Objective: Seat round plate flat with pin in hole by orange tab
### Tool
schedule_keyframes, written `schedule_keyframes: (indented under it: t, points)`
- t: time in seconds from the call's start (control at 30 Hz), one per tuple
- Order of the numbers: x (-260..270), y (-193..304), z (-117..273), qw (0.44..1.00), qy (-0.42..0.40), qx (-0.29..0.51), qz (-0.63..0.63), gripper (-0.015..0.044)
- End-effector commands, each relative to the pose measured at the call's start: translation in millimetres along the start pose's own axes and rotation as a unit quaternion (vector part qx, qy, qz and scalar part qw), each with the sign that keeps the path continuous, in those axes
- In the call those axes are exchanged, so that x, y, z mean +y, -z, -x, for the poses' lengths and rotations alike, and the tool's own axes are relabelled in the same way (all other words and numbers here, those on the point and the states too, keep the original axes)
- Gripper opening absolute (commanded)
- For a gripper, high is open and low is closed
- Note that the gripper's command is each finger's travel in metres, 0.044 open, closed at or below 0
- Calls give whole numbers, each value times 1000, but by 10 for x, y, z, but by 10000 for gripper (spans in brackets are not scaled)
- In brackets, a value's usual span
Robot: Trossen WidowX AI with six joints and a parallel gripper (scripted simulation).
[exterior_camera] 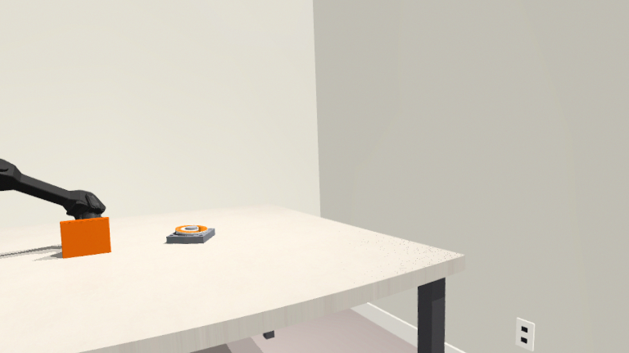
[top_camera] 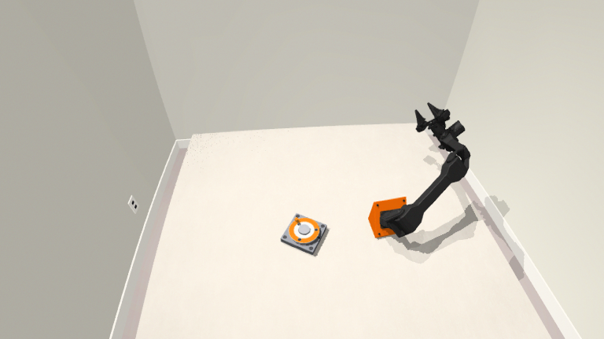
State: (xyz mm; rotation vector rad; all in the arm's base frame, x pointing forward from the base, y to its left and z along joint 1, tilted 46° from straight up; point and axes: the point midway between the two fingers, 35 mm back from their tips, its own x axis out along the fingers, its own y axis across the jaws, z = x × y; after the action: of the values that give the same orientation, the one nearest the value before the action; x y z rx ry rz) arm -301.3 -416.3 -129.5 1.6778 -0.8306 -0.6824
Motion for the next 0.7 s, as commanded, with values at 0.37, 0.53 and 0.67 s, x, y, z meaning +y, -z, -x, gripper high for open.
schedule_keyframes:
  t: [0.37, 0.53, 0.67]
  points:
    - [-109, 785, -1466, 987, 123, 101, 1, 85]
    - [-125, 1366, -2070, 969, 173, 172, 43, 0]
    - [-136, 1904, -2454, 945, 226, 221, 81, 0]
